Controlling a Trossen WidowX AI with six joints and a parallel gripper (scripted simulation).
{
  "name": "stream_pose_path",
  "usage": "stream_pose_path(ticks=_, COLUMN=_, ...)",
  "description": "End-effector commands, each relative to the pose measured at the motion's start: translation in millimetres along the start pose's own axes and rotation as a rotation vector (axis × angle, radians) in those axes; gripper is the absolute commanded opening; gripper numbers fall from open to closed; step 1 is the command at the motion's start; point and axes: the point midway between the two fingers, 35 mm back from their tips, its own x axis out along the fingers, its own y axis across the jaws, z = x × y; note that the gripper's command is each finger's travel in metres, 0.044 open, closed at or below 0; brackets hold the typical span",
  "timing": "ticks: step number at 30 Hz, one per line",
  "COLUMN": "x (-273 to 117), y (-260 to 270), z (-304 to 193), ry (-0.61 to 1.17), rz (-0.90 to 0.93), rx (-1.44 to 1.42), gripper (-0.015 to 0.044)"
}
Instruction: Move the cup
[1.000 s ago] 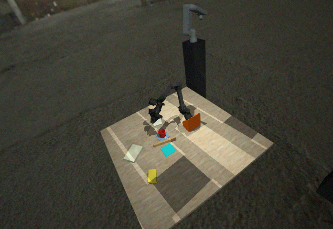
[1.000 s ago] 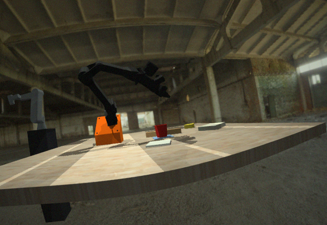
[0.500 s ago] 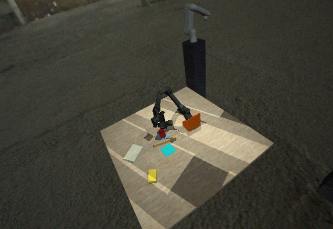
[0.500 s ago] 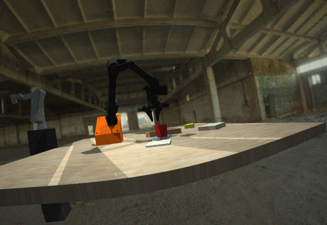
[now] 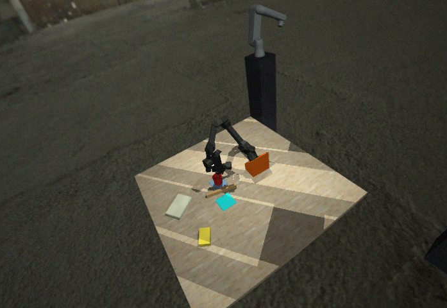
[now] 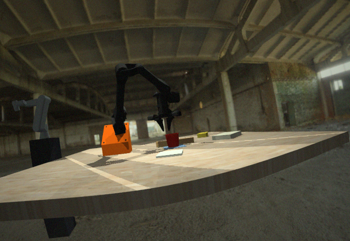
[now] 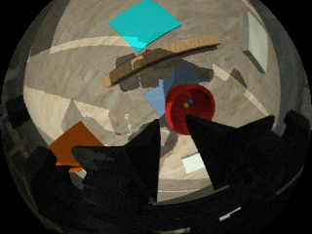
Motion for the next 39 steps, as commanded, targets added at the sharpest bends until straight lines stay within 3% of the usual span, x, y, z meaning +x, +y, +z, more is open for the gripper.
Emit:
stream_pose_path(ticks=1, x=7, y=0, z=-1, ry=0.006, rz=0.000, rx=-0.004, gripper=0.0148)
stream_pose_path(ticks=36, x=57, y=1, z=-3, ry=0.010, rz=-0.002, rx=-0.004, gripper=0.0148)
stream_pose_path(ticks=39, x=55, y=1, z=-2, ry=0.005, rz=0.000, rx=0.000, gripper=0.0069)
